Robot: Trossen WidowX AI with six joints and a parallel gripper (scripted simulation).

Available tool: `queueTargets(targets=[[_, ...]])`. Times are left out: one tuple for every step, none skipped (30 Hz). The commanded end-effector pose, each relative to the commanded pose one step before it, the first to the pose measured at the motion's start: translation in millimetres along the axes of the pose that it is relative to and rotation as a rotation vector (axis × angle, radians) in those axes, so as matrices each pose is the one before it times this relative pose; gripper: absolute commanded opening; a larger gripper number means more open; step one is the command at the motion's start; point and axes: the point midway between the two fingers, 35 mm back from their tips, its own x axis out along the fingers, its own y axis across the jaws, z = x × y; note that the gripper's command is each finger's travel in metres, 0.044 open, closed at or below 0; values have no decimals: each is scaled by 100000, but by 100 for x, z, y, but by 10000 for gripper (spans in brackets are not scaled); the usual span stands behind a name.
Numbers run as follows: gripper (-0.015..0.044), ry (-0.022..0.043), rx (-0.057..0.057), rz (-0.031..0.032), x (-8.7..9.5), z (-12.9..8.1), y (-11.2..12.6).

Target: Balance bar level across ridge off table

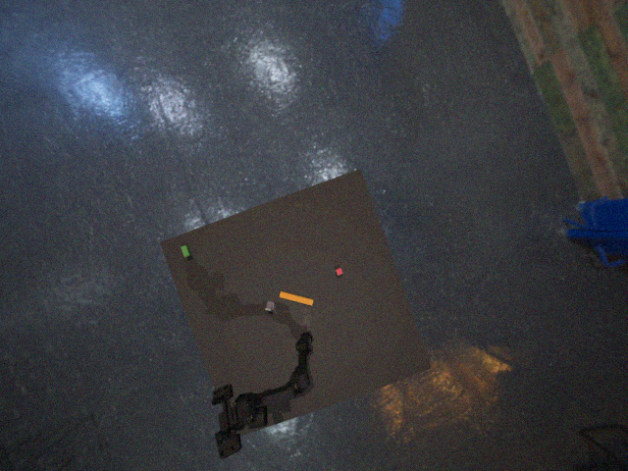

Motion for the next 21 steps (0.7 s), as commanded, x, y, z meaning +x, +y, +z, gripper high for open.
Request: queueTargets(targets=[[374, 110, -404, 41, 12, -28, -26], [348, 329, -1213, 121, 34, -83, -80], [321, 548, -2020, 197, 57, -139, -135], [315, 769, -2825, 267, 80, -197, -191], [315, 991, -3628, 329, 103, -257, -250], [315, 1216, -4426, 381, 126, -320, -311], [315, 1339, -4833, 390, 138, -359, -347], [315, 1352, -4827, 362, 138, -370, -353], [315, 1365, -4813, 334, 138, -382, -358], [315, 1380, -4798, 307, 139, -393, -363], [315, 1488, -4109, 376, 132, -472, -371], [315, 1512, -4089, 339, 133, -483, -378], [315, 1538, -4067, 301, 134, -493, -384], [315, 1565, -4044, 265, 135, -504, -391], [315, 1593, -4019, 230, 137, -515, -397], [315, 1623, -3993, 195, 138, -526, -402], [315, 1655, -3965, 162, 139, -538, -408], [315, 1688, -3936, 129, 140, -549, -413], [315, 1722, -3905, 98, 141, -561, -418], [315, 1757, -3872, 68, 143, -573, -422], [315, 1789, -3831, 39, 143, -584, -426]])
